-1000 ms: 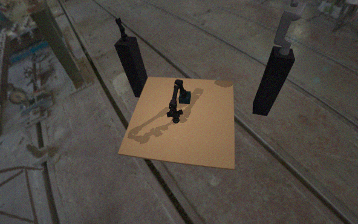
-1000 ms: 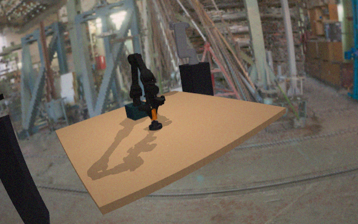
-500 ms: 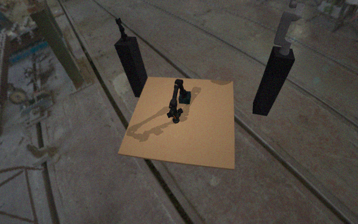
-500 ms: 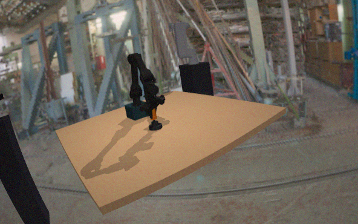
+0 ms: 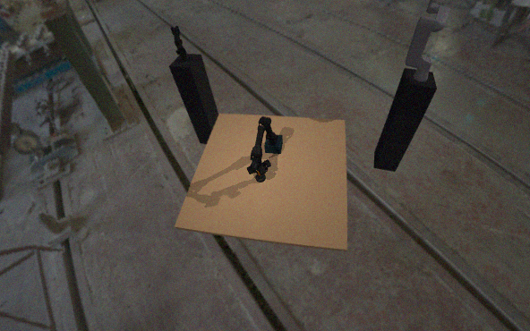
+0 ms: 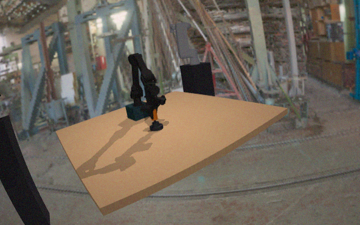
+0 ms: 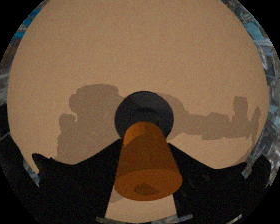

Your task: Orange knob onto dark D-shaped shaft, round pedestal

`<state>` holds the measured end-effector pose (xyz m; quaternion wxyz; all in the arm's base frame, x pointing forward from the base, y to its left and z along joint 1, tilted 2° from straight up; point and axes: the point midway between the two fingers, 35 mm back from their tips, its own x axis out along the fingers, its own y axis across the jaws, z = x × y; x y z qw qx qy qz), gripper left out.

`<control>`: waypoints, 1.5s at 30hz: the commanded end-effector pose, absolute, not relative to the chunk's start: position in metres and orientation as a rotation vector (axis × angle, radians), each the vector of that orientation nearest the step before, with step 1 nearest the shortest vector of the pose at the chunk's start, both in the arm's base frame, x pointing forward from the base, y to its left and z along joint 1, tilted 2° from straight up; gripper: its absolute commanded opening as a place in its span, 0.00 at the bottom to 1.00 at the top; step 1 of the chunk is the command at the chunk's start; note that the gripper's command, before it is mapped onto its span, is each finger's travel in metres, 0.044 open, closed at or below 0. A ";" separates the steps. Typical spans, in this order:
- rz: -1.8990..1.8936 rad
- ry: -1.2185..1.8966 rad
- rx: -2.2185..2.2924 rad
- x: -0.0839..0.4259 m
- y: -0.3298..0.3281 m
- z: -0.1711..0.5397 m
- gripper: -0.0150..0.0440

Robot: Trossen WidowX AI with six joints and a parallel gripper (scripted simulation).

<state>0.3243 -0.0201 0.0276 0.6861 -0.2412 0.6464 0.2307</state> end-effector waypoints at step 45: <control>0.832 1.335 -0.875 0.327 -0.020 0.028 0.25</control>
